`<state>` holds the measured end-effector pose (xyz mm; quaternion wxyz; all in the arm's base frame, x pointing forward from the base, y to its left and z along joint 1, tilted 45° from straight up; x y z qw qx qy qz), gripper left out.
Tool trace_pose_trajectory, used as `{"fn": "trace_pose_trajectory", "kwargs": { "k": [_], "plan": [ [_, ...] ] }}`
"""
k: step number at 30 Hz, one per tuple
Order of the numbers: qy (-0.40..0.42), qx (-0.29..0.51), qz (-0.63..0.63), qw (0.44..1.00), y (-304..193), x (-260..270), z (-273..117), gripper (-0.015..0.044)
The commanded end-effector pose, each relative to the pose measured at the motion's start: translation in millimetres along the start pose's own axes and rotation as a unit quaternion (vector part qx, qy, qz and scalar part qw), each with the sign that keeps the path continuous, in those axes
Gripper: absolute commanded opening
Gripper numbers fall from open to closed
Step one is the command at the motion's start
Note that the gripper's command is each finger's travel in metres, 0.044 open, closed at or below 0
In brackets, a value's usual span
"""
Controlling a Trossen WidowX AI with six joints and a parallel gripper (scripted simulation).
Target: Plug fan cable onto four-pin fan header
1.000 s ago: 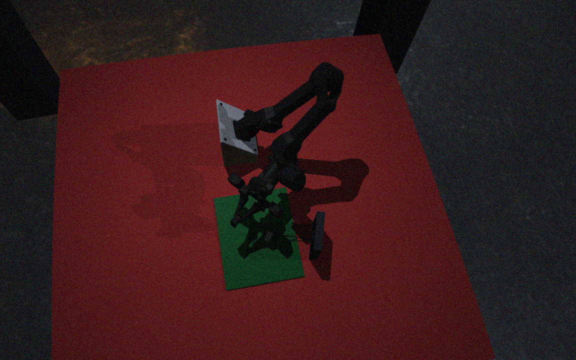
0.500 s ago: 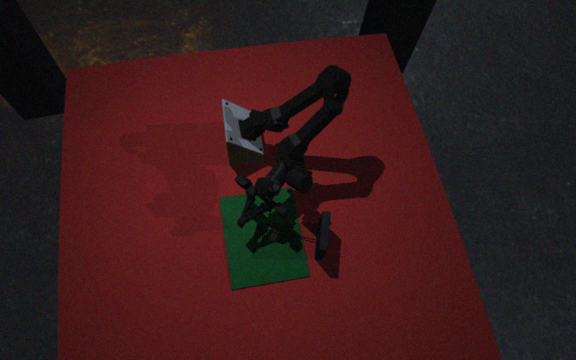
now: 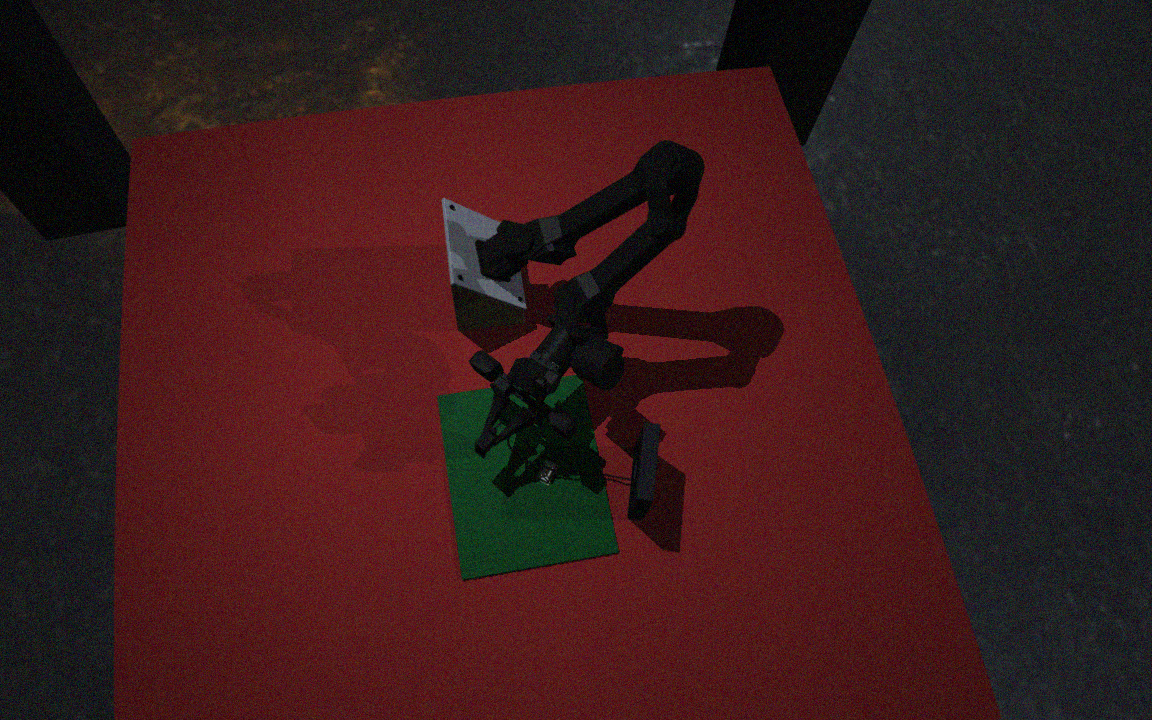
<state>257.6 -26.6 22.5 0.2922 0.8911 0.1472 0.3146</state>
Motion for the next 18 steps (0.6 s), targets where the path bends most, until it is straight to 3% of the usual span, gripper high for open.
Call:
{"fn": "trace_pose_trajectory", "kwargs": {
  "k": [1, 18],
  "plan": [
    [-0.002, -0.003, 0.003, 1.000, -3.5, -0.7, 0.7, 0.0000],
    [-0.002, -0.003, 0.003, 1.000, -18.8, -0.5, 3.5, 0.0000]
  ]
}}
Point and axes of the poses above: the point midway between the two fingers, 35 mm back from their tips, its own z axis out along the fingers, its own x axis across the jaws, y = z × x, the point moved 4 cm from there along -z, back along the fingers, and after that the axes turned 1 degree about -z, right-handed, at the moved point
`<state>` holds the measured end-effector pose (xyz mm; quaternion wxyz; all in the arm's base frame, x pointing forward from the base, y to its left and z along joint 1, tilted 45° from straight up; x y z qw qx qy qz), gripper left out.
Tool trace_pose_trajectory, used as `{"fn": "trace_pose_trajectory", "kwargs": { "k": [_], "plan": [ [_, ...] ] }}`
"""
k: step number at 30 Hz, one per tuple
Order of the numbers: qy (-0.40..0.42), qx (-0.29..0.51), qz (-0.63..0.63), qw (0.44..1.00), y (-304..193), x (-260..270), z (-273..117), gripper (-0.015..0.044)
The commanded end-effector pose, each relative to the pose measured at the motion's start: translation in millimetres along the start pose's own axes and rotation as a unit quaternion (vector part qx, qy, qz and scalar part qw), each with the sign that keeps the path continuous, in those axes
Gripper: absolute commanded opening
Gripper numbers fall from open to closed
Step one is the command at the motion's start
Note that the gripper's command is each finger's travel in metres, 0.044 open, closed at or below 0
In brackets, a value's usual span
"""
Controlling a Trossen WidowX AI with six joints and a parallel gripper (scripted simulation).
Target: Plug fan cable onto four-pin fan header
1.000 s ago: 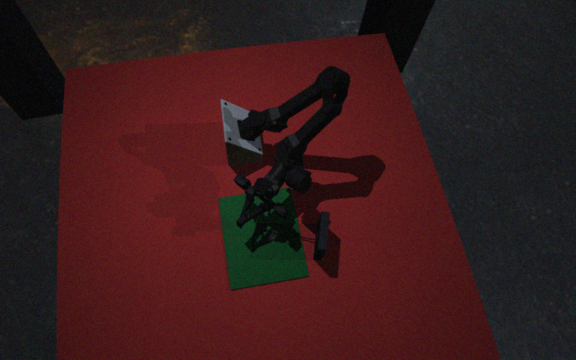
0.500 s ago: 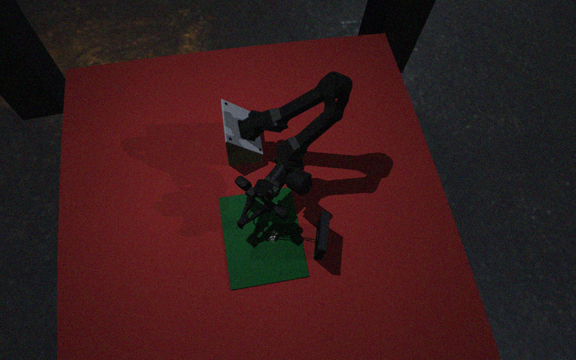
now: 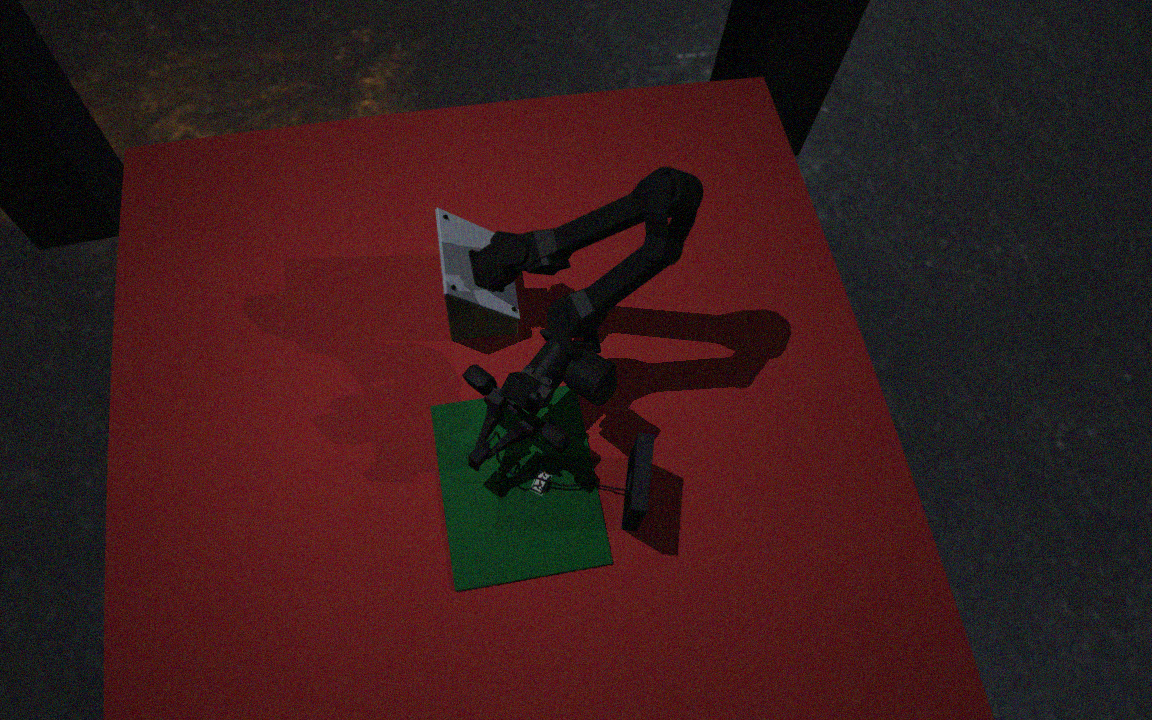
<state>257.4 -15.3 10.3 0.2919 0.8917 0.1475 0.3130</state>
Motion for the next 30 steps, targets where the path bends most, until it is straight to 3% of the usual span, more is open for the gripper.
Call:
{"fn": "trace_pose_trajectory", "kwargs": {
  "k": [1, 30],
  "plan": [
    [0.000, -0.004, 0.004, 1.000, -3.3, 0.4, 1.0, 0.0000],
    [-0.001, -0.003, 0.004, 1.000, -29.6, 0.7, 5.9, 0.0000]
  ]
}}
Point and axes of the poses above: the point midway between the two fingers, 35 mm back from their tips, its own z axis out along the fingers, its own x axis across the jaws, y = z × x, the point moved 4 cm from there along -z, back along the fingers, and after that the axes turned 1 degree about -z, right-handed, at the moved point
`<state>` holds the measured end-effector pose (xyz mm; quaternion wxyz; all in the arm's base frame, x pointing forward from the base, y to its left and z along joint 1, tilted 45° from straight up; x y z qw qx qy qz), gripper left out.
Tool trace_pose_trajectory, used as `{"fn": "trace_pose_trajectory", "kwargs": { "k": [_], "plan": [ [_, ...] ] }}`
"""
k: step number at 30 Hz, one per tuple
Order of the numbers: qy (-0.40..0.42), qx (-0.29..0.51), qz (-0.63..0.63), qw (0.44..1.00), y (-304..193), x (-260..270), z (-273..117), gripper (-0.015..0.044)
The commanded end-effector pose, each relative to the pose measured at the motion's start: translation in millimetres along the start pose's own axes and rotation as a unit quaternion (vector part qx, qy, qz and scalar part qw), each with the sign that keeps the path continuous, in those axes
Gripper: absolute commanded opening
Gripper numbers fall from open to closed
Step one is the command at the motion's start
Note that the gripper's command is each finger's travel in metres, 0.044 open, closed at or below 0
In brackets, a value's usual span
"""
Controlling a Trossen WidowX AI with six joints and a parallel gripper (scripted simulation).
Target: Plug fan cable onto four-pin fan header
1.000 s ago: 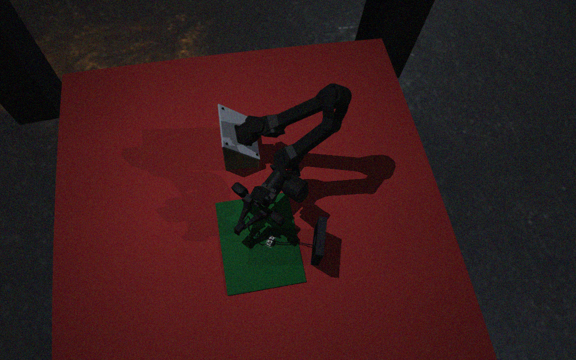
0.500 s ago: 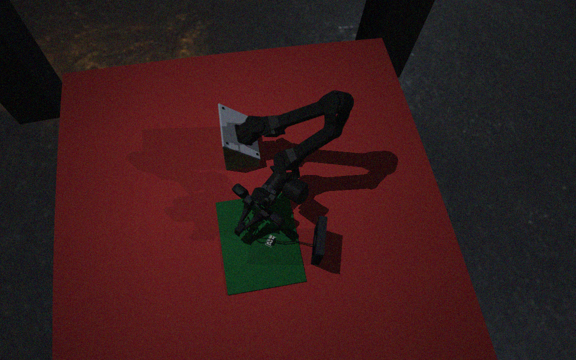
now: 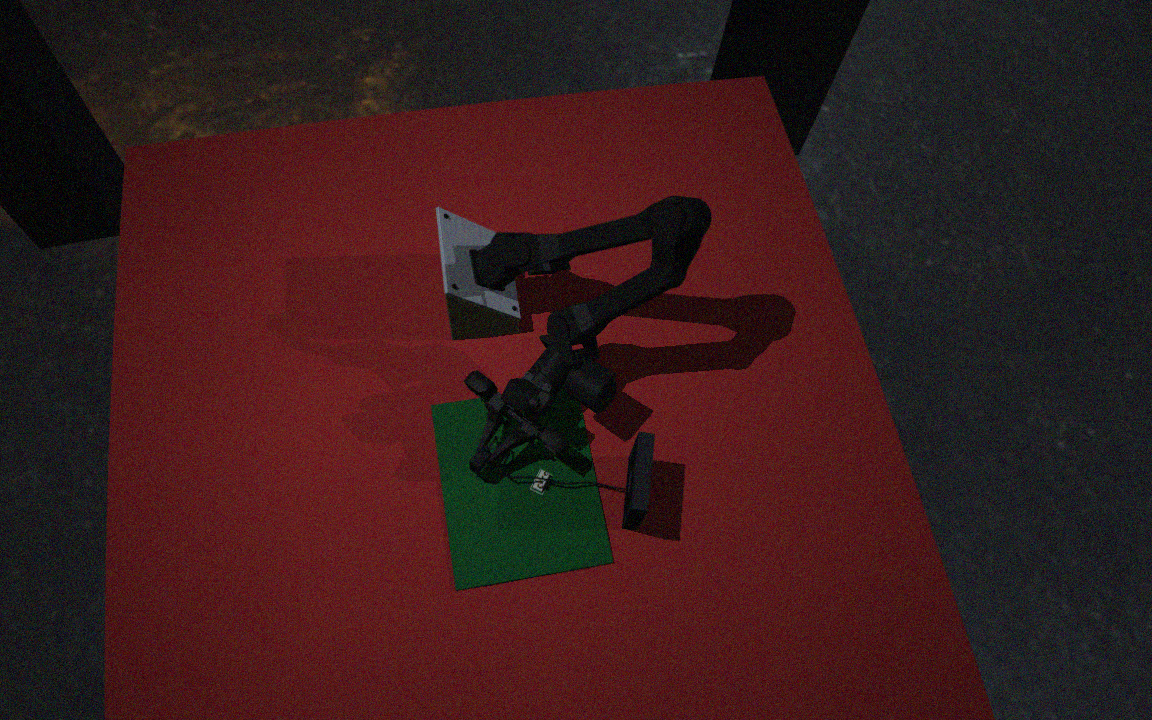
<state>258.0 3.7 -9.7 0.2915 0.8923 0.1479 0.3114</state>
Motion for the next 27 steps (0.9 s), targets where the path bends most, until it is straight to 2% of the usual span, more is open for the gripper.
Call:
{"fn": "trace_pose_trajectory", "kwargs": {
  "k": [1, 27],
  "plan": [
    [0.001, -0.004, 0.004, 1.000, -3.3, 1.2, 1.2, 0.0000],
    [0.000, -0.003, 0.004, 1.000, -26.4, 1.5, 5.5, 0.0000]
  ]
}}
Point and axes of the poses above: the point midway between the two fingers, 35 mm back from their tips, its own z axis out along the fingers, its own x axis across the jaws, y = z × x, the point moved 4 cm from there along -z, back along the fingers, and after that the axes turned 1 degree about -z, right-handed, at the moved point
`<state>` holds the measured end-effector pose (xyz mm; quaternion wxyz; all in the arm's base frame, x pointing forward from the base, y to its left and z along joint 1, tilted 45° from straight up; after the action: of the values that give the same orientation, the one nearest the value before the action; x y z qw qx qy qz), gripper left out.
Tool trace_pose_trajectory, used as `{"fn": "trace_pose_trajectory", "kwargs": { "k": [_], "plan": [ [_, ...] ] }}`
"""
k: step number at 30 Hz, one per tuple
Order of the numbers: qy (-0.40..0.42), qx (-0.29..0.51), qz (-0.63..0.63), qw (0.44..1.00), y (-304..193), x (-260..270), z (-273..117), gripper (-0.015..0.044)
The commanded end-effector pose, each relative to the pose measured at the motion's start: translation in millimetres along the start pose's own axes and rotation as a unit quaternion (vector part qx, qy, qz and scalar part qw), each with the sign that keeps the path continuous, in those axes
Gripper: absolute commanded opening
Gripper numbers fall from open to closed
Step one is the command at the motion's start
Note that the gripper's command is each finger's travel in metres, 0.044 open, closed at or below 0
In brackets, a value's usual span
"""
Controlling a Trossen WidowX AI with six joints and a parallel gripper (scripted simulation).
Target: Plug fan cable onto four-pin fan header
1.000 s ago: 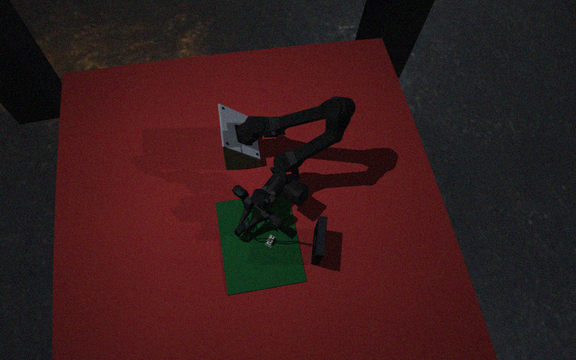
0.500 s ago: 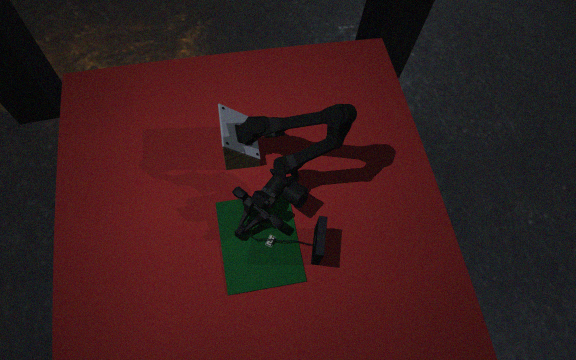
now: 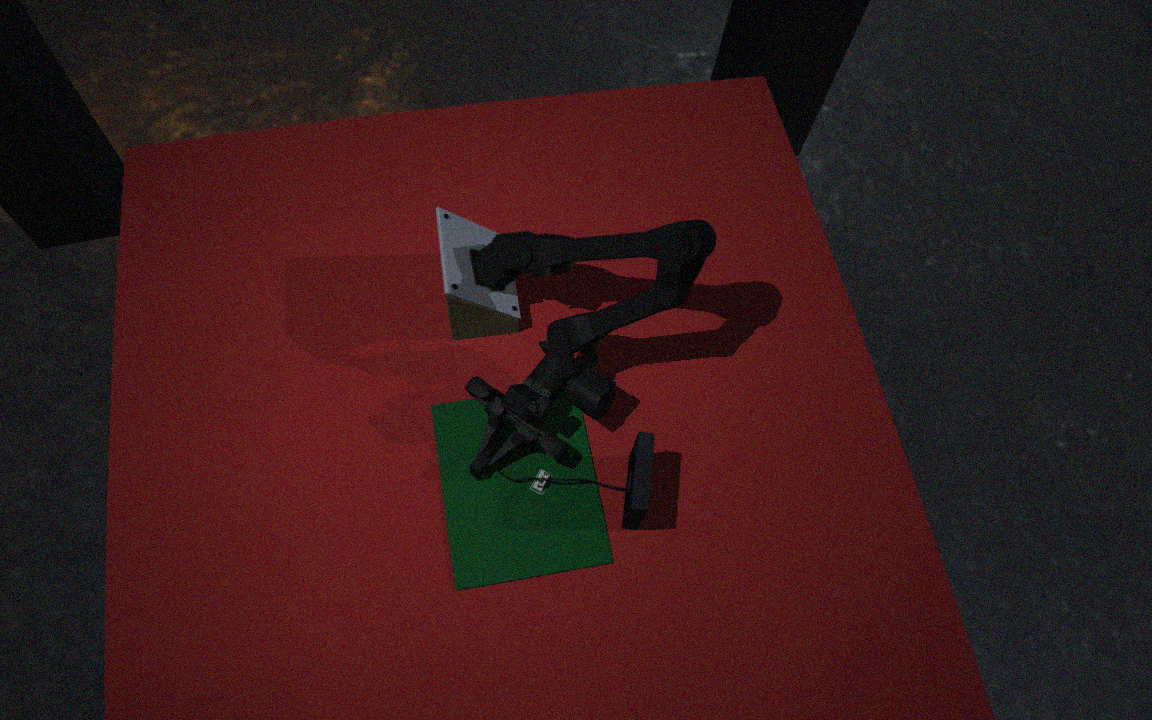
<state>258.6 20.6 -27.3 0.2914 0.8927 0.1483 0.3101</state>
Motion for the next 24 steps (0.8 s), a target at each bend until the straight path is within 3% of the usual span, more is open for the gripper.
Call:
{"fn": "trace_pose_trajectory", "kwargs": {
  "k": [1, 24],
  "plan": [
    [0.001, -0.004, 0.005, 1.000, -3.3, 1.8, 1.3, 0.0000],
    [0.000, 0.000, 0.000, 1.000, -0.9, 0.0, 0.2, 0.0000]
  ]
}}
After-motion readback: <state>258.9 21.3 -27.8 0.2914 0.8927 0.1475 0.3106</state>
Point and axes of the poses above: the point midway between the two fingers, 35 mm back from their tips, its own z axis out along the fingers, its own x axis across the jaws, y = z × x, the point moved 4 cm from there along -z, back along the fingers, and after that the axes turned 1 degree about -z, right-handed, at the moved point
